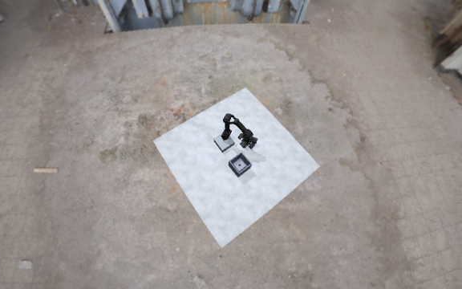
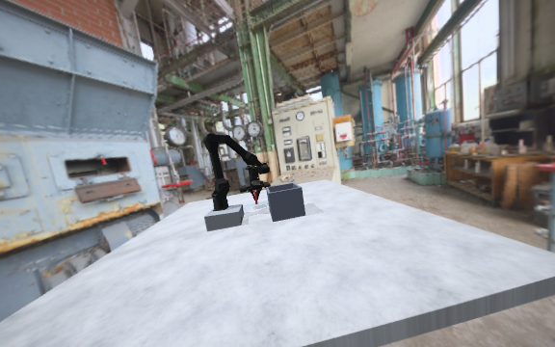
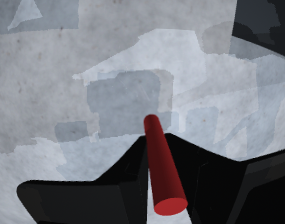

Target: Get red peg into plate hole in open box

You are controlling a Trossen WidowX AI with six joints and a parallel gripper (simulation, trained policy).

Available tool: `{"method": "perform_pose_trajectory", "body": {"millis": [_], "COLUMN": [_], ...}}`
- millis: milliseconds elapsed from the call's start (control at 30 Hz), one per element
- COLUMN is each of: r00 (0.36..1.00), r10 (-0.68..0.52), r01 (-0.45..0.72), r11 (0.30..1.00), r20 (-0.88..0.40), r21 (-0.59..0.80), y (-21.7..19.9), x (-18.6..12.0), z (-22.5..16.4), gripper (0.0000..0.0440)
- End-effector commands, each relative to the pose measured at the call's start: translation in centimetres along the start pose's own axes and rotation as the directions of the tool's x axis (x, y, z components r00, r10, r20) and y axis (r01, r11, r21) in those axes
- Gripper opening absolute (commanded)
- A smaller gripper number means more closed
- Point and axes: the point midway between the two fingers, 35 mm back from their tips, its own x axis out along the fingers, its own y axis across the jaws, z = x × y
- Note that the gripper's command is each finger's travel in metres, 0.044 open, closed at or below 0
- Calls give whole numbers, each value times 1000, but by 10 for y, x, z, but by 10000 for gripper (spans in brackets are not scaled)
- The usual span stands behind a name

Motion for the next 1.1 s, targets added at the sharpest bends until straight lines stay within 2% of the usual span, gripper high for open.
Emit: {"method": "perform_pose_trajectory", "body": {"millis": [0, 533, 1067], "r00": [999, 973, 937], "r10": [39, 222, 345], "r01": [-39, -224, -344], "r11": [999, 974, 938], "r20": [-27, -59, 47], "r21": [7, -25, -31], "y": [9, 43, 63], "x": [-12, -81, -148], "z": [-6, -9, 36], "gripper": [0, 0, 0]}}
